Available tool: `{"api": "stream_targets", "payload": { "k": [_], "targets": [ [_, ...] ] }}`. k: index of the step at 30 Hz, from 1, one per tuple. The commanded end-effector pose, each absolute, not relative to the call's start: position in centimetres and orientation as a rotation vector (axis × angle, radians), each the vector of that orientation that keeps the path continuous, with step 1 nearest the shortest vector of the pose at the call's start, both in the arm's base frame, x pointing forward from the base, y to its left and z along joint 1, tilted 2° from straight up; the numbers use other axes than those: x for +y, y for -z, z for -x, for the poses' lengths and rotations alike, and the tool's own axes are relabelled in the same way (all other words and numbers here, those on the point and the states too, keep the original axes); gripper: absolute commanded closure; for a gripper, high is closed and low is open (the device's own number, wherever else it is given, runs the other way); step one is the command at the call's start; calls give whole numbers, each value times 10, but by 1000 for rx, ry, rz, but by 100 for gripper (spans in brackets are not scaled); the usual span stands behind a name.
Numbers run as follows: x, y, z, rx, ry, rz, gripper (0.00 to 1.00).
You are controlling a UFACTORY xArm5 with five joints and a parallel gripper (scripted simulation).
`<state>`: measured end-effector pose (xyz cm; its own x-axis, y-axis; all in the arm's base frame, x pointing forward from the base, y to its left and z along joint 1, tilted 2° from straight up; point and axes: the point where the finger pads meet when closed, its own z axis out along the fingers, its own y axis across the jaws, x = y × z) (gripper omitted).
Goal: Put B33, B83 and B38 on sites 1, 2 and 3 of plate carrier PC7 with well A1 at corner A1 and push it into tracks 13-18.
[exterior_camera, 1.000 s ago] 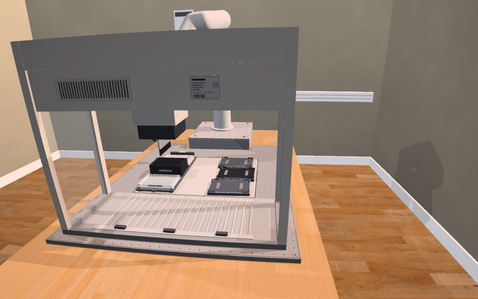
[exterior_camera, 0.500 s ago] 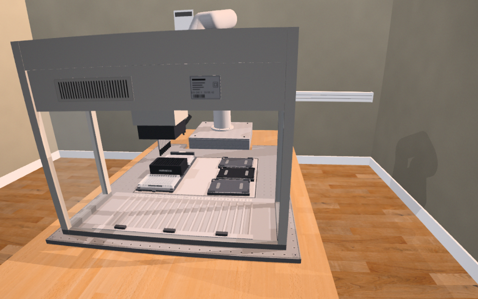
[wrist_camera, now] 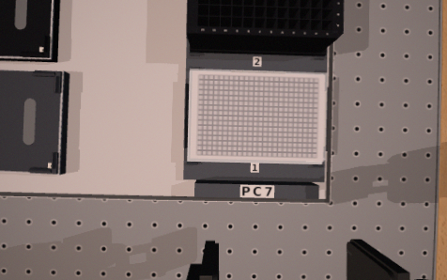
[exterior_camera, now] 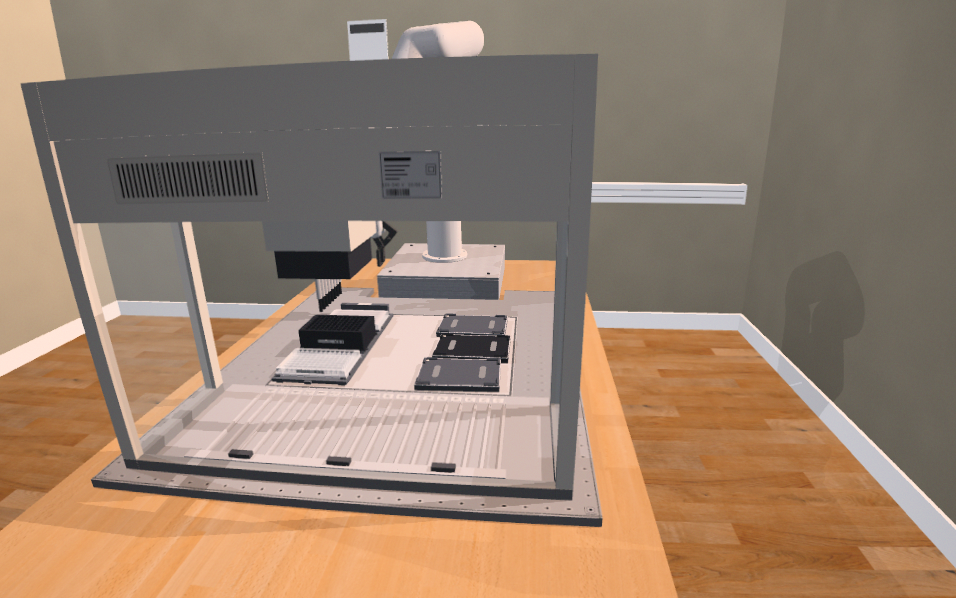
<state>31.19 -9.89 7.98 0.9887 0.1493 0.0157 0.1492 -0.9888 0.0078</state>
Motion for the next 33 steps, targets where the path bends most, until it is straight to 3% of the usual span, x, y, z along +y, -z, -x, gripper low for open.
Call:
{"api": "stream_targets", "payload": {
  "k": [1,33],
  "targets": [
    [-99,-81,-312,192,-49,-3142,19],
    [-98,-46,-313,192,-49,-3143,19]
  ]
}}
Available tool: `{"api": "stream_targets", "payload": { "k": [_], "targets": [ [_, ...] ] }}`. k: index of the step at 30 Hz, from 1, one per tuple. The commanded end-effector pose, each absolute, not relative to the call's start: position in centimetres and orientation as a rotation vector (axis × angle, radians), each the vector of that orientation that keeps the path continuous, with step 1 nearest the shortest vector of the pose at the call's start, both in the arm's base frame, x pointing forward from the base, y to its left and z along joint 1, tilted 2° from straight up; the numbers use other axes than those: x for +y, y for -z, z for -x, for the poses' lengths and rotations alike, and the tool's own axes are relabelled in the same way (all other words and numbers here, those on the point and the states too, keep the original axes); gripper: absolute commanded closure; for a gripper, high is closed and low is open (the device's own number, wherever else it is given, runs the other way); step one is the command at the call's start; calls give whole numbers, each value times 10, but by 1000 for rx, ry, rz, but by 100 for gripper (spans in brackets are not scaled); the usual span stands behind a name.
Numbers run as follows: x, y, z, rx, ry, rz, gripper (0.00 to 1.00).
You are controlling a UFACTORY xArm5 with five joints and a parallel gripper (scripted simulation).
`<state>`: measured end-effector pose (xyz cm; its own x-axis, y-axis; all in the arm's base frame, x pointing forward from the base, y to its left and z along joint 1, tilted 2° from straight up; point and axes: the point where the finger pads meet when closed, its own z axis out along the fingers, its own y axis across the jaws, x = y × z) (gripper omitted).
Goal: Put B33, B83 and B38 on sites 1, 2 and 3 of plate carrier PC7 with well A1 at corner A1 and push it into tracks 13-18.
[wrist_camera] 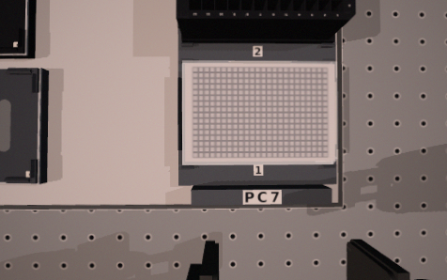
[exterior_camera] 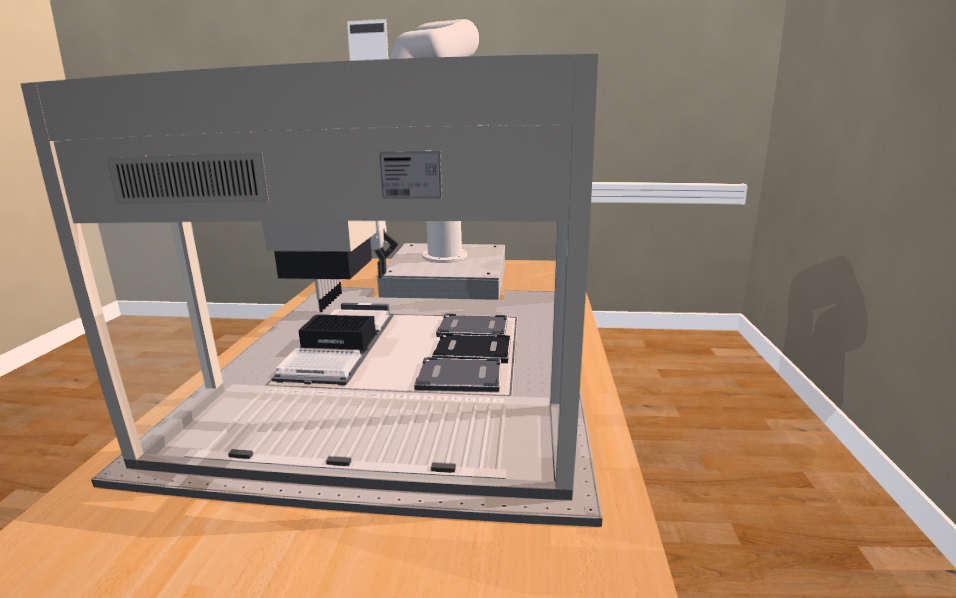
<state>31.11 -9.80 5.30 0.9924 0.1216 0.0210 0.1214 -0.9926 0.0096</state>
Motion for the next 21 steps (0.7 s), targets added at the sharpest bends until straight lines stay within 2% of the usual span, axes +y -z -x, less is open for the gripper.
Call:
{"api": "stream_targets", "payload": {
  "k": [1,21],
  "targets": [
    [-98,-45,-313,192,-49,-3143,19],
    [-98,-14,-314,192,-49,-3143,19]
  ]
}}
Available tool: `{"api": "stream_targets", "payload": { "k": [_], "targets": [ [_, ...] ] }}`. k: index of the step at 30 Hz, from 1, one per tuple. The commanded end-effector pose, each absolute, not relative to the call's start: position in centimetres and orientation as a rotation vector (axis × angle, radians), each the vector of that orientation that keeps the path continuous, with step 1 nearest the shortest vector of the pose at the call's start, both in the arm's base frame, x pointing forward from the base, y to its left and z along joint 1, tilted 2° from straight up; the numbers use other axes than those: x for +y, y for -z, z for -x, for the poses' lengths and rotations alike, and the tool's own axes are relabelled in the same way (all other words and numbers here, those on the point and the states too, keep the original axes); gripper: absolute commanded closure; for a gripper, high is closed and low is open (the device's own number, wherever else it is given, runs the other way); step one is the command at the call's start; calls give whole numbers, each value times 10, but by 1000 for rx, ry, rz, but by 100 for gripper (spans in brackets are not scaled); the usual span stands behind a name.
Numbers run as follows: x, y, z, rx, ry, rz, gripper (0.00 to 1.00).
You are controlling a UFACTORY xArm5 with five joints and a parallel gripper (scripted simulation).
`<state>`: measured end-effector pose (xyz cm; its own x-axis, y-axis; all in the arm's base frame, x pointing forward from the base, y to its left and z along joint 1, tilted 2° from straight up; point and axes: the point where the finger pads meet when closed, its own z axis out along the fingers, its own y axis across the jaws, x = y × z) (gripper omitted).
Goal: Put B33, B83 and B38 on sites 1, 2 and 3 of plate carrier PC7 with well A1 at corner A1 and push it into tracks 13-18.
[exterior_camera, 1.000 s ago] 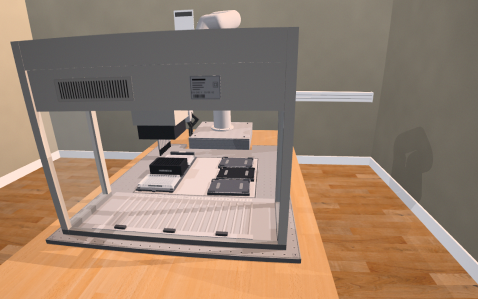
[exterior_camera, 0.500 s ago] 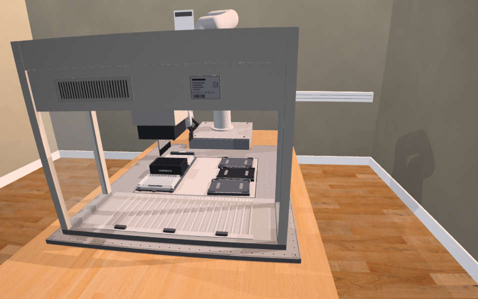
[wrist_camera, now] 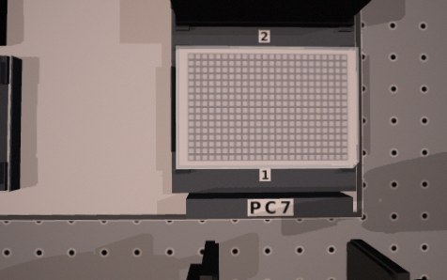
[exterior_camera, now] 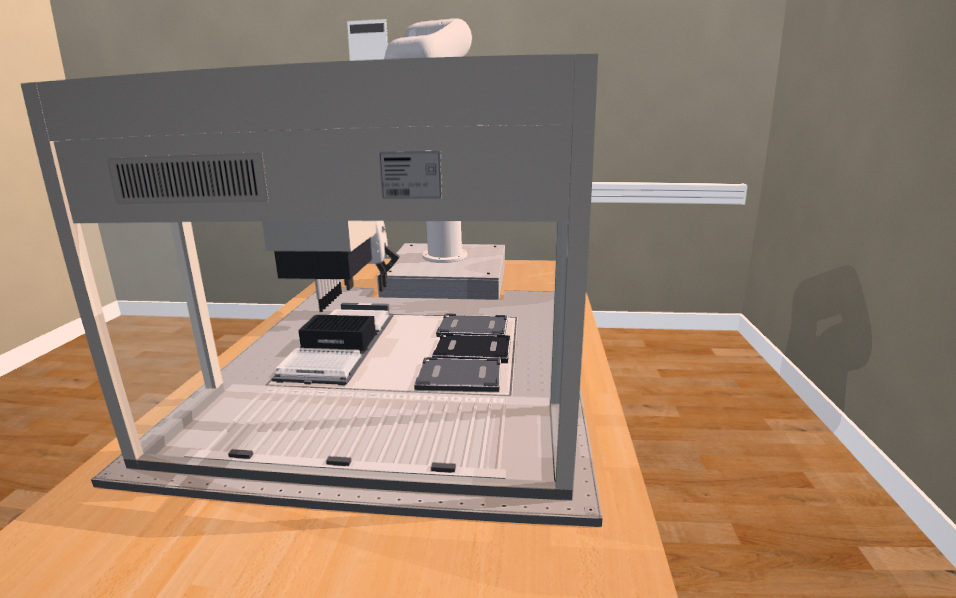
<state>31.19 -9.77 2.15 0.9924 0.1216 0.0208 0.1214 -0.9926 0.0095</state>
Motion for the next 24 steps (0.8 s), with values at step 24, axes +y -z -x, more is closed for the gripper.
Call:
{"api": "stream_targets", "payload": {
  "k": [24],
  "targets": [
    [-98,6,-314,192,-49,-3143,19]
  ]
}}
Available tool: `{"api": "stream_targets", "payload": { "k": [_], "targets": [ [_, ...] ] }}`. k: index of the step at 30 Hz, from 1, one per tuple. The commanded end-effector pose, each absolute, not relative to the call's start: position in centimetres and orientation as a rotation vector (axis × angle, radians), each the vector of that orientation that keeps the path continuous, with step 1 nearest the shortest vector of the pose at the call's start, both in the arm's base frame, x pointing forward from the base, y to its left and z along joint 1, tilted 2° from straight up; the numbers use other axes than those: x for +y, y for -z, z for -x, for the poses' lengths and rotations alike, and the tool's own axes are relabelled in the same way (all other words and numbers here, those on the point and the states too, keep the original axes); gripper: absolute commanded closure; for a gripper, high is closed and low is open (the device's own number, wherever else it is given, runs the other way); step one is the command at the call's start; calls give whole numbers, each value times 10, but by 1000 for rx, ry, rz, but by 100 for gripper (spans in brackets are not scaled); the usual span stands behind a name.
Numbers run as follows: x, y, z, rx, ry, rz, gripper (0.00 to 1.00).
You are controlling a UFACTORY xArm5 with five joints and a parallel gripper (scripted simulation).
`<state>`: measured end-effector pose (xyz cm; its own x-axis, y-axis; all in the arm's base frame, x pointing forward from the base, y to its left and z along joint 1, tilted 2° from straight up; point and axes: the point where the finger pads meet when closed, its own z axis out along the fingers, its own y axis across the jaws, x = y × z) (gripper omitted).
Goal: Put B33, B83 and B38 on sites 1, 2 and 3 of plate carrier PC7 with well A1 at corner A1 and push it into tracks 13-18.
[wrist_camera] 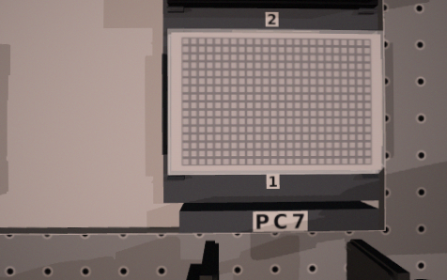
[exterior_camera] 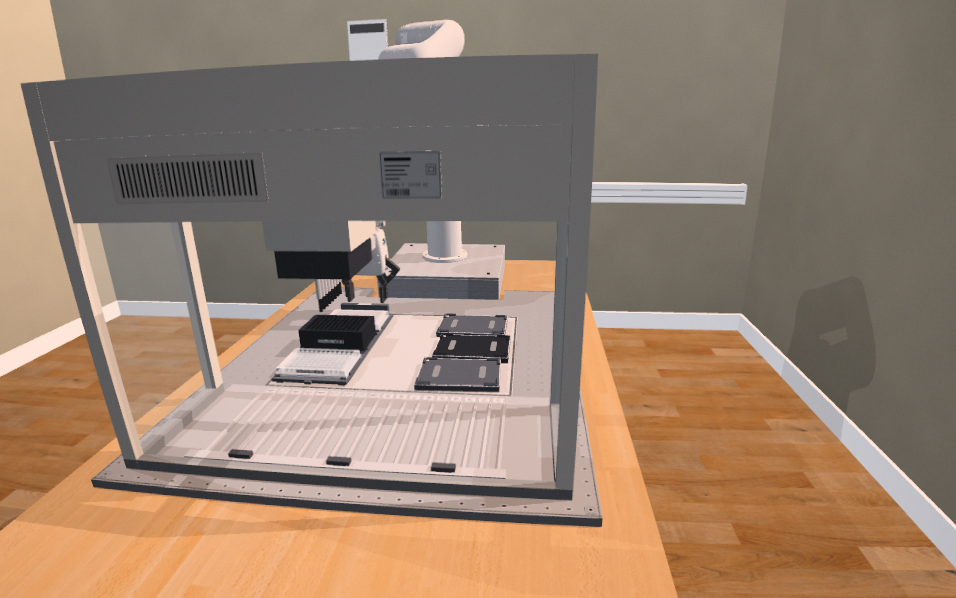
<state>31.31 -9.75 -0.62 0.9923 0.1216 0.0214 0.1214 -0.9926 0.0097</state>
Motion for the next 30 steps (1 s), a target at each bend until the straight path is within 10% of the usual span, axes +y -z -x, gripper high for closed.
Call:
{"api": "stream_targets", "payload": {
  "k": [1,30],
  "targets": [
    [-98,6,-314,192,-49,-3143,19],
    [-98,22,-315,192,-49,-3143,19]
  ]
}}
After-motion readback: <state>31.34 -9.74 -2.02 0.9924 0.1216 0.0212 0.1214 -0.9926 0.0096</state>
